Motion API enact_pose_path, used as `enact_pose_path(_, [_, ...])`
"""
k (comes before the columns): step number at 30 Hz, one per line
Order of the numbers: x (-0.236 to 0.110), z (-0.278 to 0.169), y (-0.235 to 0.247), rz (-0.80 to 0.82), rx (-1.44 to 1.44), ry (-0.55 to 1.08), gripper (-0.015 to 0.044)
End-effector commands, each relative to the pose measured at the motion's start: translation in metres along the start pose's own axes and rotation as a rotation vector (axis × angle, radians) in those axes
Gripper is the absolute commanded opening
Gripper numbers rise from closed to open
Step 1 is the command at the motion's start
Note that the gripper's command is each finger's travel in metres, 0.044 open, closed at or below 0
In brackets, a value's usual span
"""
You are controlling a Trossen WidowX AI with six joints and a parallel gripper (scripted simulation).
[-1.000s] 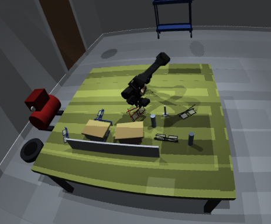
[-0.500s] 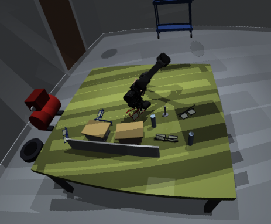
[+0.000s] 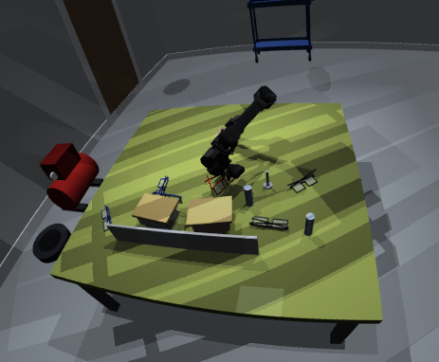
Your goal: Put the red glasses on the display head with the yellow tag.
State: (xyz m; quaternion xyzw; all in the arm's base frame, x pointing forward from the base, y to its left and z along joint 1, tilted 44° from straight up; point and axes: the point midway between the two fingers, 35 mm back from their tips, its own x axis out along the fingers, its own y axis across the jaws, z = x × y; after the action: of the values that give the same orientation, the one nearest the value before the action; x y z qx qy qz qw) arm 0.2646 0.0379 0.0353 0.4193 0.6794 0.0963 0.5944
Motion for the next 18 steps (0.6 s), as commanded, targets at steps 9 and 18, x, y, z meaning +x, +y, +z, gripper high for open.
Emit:
enact_pose_path(9, [0.0000,0.0000,0.0000,0.000,0.000,0.000,0.0060])
enact_pose_path(18, [0.0000,0.0000,0.0000,0.000,0.000,0.000,0.0000])
